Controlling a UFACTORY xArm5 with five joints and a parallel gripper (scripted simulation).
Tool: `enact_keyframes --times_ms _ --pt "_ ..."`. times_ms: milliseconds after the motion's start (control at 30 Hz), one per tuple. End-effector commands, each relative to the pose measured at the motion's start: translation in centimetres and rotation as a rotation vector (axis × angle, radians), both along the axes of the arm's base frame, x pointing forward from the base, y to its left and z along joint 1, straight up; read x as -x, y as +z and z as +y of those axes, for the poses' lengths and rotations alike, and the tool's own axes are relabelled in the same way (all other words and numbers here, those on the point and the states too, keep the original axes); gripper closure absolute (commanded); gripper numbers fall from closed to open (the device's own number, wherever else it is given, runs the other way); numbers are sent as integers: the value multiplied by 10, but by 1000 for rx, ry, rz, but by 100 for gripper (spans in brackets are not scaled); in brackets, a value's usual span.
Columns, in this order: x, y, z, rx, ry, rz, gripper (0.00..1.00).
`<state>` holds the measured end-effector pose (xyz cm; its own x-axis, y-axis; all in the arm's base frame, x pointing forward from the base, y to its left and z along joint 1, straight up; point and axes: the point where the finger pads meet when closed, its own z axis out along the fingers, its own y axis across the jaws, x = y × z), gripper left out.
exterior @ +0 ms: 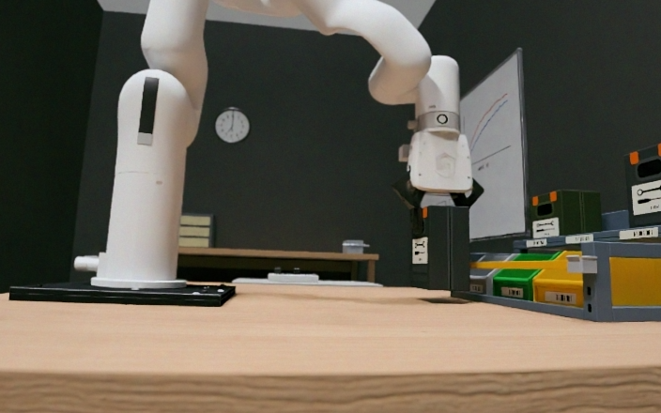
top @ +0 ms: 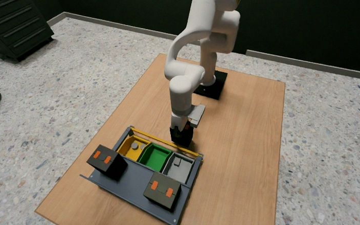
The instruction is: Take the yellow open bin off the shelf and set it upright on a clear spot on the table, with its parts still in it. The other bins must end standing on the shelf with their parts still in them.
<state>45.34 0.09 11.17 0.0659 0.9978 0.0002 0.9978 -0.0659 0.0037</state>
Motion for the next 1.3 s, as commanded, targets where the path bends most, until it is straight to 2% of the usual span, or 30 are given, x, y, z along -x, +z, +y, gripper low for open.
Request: enact_keyframes --times_ms 0,633,1267 --pt "0 2 10 -3 0 -5 100" --pt "7 2 48 -3 0 -5 100" --pt "8 -4 49 -3 0 -5 100"
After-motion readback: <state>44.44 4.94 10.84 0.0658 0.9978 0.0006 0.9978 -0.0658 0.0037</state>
